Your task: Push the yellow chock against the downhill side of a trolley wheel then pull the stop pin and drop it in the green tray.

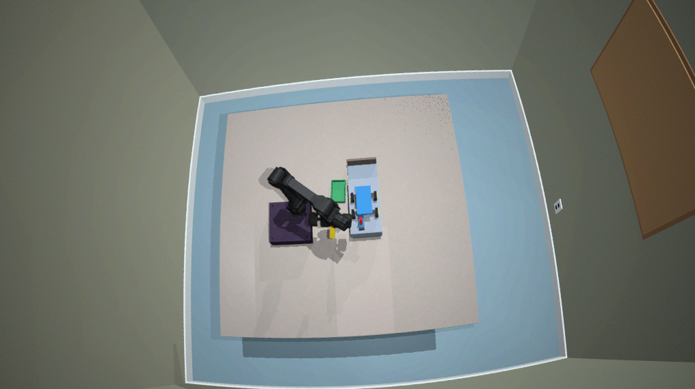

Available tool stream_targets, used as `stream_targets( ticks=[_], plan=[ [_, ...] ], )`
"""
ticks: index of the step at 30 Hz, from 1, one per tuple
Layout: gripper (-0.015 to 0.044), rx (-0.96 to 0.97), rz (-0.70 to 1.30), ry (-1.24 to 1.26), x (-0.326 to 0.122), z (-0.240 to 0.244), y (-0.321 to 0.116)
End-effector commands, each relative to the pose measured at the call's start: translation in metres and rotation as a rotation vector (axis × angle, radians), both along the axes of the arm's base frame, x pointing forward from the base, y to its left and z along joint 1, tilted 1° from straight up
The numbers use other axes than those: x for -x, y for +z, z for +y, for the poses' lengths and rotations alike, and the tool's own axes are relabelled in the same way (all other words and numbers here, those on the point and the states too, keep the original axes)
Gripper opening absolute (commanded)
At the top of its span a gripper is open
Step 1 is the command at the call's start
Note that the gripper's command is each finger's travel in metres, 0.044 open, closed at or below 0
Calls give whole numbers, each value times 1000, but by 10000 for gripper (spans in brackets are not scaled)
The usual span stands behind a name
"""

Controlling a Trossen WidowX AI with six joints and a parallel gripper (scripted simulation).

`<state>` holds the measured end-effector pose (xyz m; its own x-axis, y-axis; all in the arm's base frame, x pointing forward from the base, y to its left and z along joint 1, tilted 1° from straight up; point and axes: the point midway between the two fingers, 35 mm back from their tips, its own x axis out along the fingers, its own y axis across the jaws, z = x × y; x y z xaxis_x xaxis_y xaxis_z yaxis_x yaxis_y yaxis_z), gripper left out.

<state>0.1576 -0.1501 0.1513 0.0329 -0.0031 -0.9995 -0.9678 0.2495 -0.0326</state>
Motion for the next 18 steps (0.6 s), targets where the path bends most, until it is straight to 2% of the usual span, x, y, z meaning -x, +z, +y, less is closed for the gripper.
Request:
stream_targets(
  ticks=[1, 18],
  plan=[
    [0, 4, 2, 48, 1, 0, -1],
    [0, 2, 0, 117, -18, 37, -2]
  ],
)
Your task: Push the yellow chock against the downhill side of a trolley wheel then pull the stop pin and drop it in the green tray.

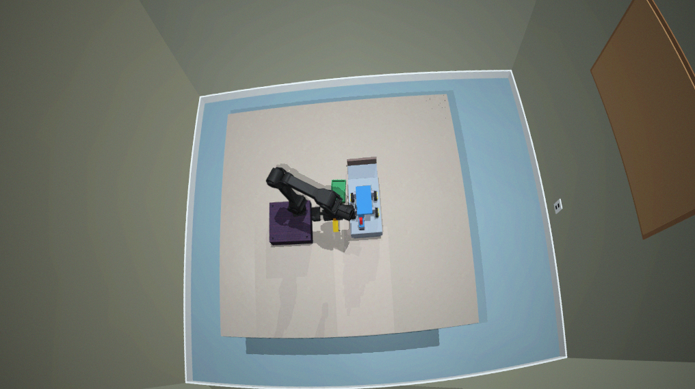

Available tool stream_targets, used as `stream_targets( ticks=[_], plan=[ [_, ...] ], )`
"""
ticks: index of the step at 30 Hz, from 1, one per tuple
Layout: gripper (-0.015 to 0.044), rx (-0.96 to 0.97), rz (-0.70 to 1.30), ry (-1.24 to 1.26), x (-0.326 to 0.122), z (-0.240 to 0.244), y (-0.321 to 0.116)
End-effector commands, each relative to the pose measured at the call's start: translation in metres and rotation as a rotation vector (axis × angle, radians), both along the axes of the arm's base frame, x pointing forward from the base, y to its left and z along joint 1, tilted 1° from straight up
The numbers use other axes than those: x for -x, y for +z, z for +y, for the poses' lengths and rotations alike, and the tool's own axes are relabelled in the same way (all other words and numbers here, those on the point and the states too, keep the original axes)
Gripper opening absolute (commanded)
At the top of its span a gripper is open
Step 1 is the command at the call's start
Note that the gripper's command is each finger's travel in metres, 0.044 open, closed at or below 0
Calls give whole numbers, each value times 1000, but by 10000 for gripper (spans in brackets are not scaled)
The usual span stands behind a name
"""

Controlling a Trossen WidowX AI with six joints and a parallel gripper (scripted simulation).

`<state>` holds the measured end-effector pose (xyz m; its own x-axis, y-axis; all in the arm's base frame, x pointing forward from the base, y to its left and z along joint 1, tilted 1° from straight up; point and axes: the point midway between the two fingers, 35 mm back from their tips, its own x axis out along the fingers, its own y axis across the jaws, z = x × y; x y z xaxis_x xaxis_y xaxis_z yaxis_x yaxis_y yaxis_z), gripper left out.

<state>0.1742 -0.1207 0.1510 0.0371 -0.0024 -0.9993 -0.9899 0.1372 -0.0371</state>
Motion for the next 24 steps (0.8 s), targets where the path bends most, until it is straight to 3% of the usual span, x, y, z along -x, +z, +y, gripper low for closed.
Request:
stream_targets(
  ticks=[1, 24],
  plan=[
    [0, -1, 4, 3, -3, 11, -1],
    [0, -8, 0, 8, -33, 80, -3]
  ],
)
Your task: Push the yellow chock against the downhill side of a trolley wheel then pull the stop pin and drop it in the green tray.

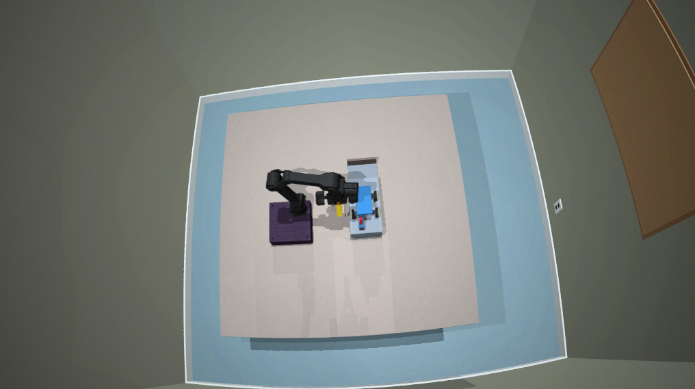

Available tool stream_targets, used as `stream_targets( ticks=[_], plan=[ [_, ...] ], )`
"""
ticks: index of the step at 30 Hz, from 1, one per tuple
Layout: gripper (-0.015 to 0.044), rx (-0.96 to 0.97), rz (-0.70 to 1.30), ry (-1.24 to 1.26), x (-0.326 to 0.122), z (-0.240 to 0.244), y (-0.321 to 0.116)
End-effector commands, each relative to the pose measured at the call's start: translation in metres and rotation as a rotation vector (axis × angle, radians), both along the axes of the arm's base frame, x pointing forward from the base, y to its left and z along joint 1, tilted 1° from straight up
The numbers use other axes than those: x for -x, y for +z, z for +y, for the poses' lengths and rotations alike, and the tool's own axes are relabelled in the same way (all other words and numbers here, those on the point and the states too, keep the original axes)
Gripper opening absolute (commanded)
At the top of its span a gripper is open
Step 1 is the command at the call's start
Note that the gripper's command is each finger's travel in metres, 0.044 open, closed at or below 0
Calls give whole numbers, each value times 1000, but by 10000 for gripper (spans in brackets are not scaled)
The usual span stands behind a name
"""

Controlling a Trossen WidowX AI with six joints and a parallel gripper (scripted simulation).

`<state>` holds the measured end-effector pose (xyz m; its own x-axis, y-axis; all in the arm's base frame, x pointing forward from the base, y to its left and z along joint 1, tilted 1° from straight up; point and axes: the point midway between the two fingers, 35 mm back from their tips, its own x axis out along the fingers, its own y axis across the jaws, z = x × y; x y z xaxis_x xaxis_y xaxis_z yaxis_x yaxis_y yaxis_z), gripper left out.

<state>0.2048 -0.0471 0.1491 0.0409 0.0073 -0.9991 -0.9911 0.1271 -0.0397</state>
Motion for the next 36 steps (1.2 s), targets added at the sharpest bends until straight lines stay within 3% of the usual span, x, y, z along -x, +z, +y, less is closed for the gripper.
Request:
stream_targets(
  ticks=[1, 36],
  plan=[
    [0, 1, 4, -3, -4, 10, -1],
    [0, -13, 0, -3, -47, 139, -10]
  ],
)
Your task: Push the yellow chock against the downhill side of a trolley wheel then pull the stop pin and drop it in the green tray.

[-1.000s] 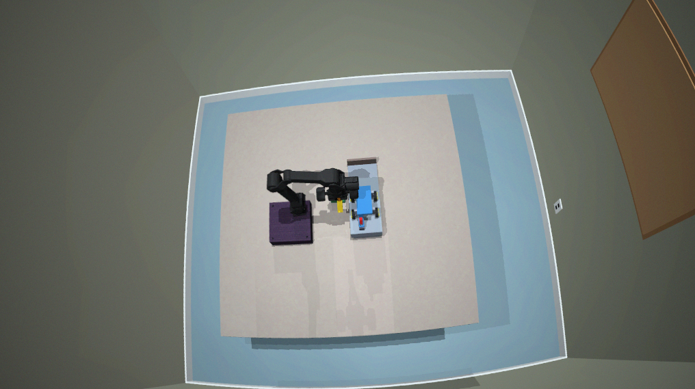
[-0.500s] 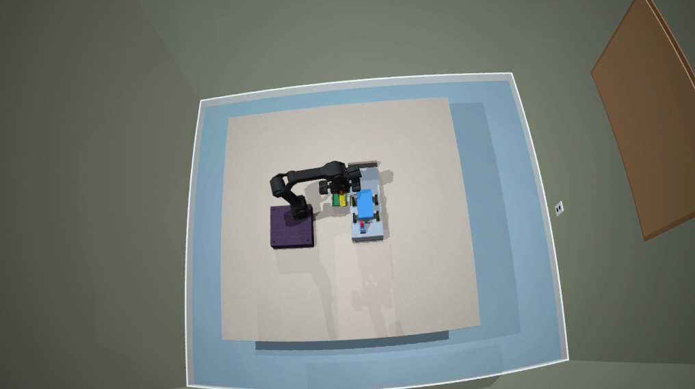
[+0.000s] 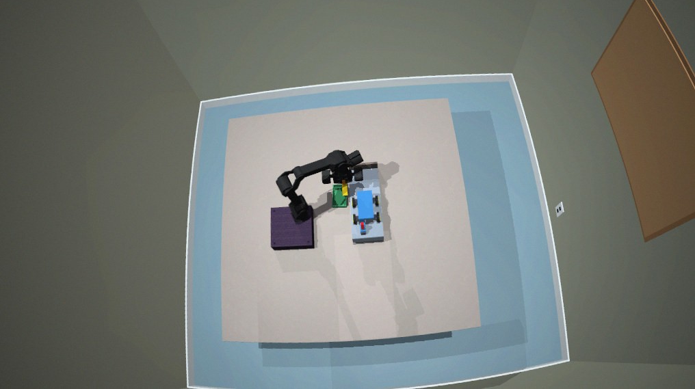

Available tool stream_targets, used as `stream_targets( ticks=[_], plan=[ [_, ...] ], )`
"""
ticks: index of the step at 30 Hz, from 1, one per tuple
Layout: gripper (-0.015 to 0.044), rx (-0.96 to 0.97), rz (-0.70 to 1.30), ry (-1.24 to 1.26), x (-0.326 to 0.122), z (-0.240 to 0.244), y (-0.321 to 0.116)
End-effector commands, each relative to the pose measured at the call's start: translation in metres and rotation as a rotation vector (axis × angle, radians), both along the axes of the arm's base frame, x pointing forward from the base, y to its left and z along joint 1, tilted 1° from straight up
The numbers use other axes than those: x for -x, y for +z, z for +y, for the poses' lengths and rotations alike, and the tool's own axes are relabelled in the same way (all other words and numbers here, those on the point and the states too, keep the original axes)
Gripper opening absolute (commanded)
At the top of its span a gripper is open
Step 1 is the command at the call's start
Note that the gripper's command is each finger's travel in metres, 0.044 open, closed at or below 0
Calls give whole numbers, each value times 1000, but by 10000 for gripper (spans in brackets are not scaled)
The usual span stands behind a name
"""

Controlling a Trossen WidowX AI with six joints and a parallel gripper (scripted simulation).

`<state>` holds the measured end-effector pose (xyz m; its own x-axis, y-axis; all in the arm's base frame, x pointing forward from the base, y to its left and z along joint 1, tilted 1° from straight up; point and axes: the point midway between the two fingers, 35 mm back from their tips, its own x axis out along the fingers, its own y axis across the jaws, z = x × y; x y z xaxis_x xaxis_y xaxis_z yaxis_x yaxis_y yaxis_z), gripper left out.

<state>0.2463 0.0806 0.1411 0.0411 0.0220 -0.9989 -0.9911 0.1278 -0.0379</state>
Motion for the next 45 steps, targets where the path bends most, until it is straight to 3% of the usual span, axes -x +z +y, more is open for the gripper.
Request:
stream_targets(
  ticks=[1, 10, 28, 45],
  plan=[
    [0, 2, 0, -3, -8, 15, -2],
    [0, 102, 13, -7, -11, 26, -3],
    [0, 106, 11, -7, -41, 25, -8],
    [0, 106, 11, -7, -45, 24, -45]
  ],
)
